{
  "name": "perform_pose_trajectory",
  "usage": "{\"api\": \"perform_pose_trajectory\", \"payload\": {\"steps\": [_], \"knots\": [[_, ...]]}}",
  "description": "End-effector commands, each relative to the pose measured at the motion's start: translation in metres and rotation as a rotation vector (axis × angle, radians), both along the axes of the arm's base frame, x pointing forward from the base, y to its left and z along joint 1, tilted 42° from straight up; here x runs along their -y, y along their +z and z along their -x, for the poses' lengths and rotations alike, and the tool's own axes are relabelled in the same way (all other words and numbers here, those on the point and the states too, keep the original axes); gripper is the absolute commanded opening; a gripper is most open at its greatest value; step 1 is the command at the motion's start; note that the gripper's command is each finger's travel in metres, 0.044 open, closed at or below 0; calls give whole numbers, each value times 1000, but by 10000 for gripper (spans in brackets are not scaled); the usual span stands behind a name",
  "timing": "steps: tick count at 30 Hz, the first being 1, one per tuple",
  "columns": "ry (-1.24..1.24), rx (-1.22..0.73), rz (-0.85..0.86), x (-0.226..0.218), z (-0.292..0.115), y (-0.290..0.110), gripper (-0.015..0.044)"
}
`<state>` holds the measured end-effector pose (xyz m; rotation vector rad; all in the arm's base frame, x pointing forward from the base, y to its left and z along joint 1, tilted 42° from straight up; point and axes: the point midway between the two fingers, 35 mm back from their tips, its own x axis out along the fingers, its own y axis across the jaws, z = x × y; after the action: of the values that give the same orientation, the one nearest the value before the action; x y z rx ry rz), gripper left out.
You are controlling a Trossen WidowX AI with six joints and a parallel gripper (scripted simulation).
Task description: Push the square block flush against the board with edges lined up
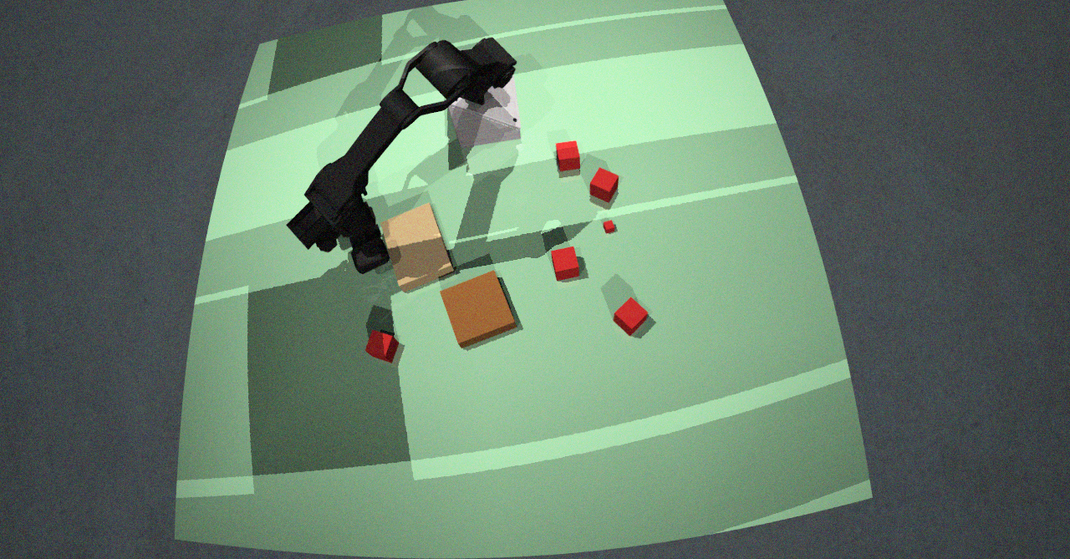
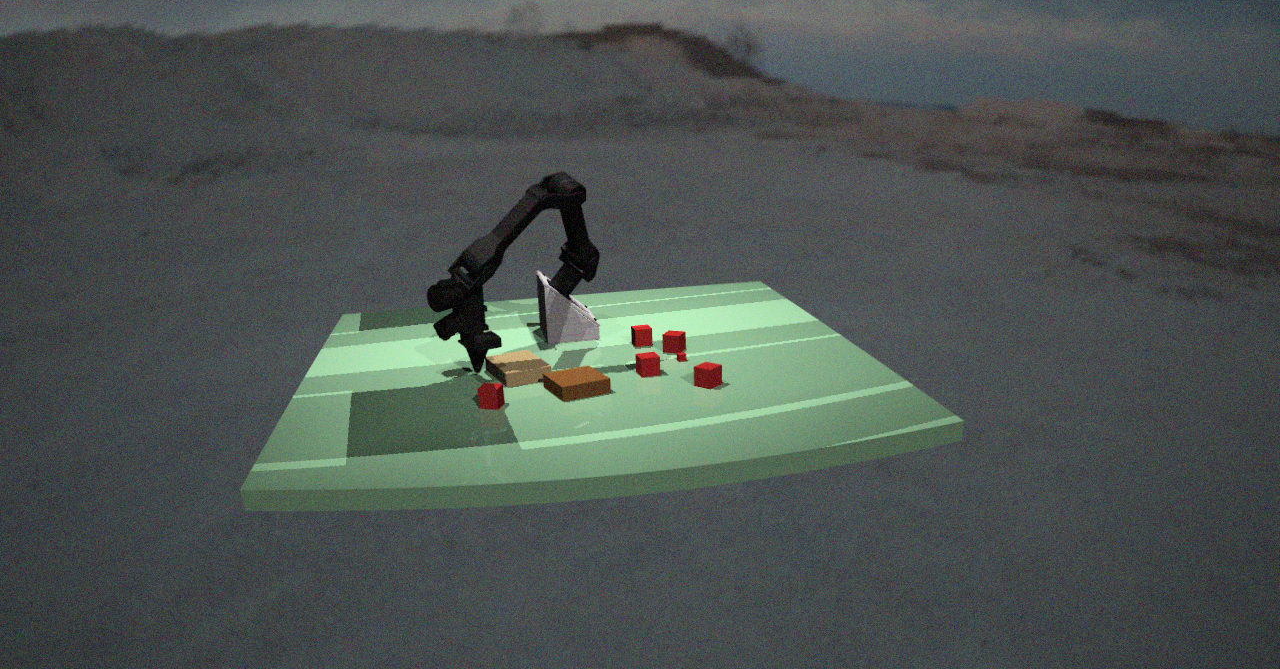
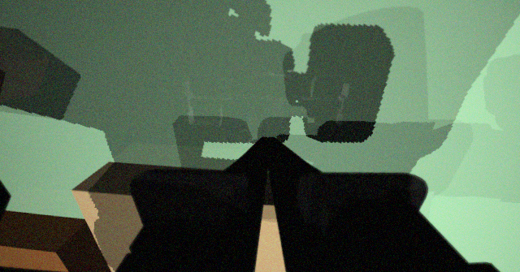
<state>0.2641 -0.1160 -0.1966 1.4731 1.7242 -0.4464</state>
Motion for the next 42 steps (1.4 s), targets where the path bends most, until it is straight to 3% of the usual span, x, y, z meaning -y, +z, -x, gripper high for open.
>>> {"api": "perform_pose_trajectory", "payload": {"steps": [1, 16, 21, 26, 31, 37, 42], "knots": [[5, 4, 6, 6, -4, -4, 0], [5, 5, 8, 22, -12, -18, 0], [4, 4, 9, 53, -9, 25, 0], [5, 4, 10, 55, -9, 27, 0], [-42, -33, 6, 27, -43, 50, 0], [-44, -36, 6, 26, -45, 51, 0], [-44, -35, 3, -9, -45, 12, 0]]}}
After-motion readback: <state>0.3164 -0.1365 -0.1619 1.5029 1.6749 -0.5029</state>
